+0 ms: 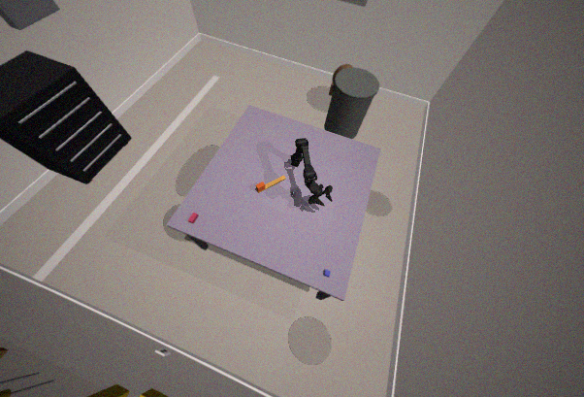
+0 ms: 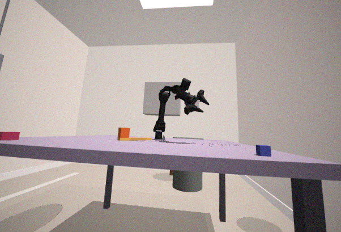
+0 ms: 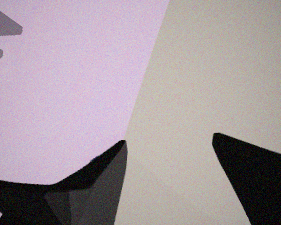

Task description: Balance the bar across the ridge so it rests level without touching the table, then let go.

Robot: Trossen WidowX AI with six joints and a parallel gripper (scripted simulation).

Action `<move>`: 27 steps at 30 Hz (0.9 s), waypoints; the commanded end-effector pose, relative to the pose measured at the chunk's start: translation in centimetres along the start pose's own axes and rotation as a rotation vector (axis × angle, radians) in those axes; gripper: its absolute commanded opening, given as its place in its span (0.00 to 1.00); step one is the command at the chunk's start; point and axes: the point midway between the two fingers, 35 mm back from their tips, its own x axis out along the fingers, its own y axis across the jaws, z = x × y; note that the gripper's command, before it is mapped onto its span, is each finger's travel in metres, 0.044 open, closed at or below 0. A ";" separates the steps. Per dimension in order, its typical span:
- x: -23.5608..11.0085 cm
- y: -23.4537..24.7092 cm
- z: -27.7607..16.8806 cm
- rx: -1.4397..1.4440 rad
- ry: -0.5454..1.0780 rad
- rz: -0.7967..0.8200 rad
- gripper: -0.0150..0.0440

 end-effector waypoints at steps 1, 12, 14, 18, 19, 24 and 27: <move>-1.6 2.2 -1.0 0.030 0.029 0.074 0.79; -6.8 9.5 -2.6 0.152 0.084 0.305 0.79; -7.8 10.7 -2.7 0.175 0.090 0.346 0.79; -10.0 13.0 -2.6 0.222 0.100 0.426 0.79; -10.6 13.6 -2.6 0.234 0.102 0.446 0.79; -13.5 16.3 -2.2 0.296 0.107 0.544 0.79; -15.3 17.8 -1.7 0.334 0.107 0.600 0.79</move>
